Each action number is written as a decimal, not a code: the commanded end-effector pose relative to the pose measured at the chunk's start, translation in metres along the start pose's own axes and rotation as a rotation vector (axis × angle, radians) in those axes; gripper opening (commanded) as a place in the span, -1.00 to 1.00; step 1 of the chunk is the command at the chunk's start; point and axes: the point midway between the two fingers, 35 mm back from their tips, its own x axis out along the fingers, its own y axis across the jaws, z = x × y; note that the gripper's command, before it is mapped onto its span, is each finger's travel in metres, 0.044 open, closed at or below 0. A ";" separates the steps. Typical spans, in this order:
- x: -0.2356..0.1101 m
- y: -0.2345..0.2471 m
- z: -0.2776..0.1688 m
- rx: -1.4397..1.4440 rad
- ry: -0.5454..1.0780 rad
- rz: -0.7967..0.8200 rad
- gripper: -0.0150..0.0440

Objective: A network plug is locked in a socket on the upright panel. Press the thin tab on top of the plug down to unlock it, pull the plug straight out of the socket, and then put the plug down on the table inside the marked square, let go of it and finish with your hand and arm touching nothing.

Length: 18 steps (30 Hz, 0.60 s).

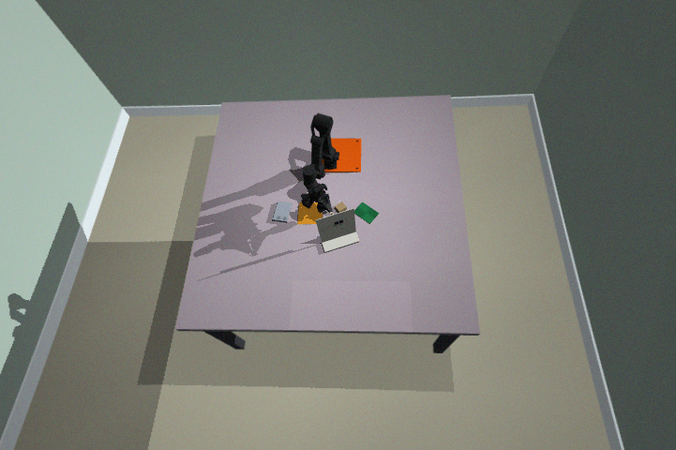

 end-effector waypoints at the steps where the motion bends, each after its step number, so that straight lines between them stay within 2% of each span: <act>1: -0.004 0.000 -0.002 0.002 0.002 0.000 -0.49; 18: -0.016 0.000 -0.003 0.002 0.002 -0.001 -0.49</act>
